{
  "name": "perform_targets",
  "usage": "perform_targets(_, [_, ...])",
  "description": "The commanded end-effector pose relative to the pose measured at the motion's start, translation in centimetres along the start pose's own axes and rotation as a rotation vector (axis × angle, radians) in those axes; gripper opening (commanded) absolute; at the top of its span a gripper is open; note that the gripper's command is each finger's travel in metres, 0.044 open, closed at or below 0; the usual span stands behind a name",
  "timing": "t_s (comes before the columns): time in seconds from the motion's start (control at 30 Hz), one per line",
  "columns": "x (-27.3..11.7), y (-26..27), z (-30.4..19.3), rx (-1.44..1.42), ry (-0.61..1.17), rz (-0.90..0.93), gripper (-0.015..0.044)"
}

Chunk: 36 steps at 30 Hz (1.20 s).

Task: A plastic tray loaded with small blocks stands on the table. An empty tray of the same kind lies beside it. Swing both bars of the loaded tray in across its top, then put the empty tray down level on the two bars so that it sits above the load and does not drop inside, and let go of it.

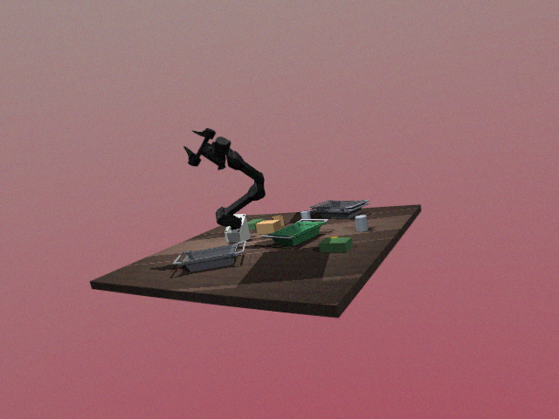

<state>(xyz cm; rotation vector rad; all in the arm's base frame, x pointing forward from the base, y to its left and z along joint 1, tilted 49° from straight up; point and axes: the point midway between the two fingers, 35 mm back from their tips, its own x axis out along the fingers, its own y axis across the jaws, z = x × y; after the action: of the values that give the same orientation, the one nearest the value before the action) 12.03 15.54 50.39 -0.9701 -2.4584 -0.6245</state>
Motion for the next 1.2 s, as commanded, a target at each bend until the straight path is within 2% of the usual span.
perform_targets(0.0, [0.0, 0.0, 0.0, 0.0, 0.0, 0.0, 0.0374])
perform_targets(0.23, [0.1, -0.1, 0.0, -0.002, 0.0, -0.005, 0.019])
perform_targets(0.37, [2.7, -2.4, 0.2, -0.055, 0.003, -0.112, 0.0085])
perform_targets(0.57, [8.2, -10.5, -0.3, -0.223, 0.07, -0.426, 0.0084])
perform_targets(0.77, [9.9, -19.7, -2.2, -0.396, 0.225, -0.719, 0.0084])
perform_targets(0.97, [7.6, -28.4, -5.0, -0.564, 0.46, -0.968, 0.0084])
perform_targets(1.17, [1.8, -35.0, -8.2, -0.725, 0.766, -1.156, 0.0084])
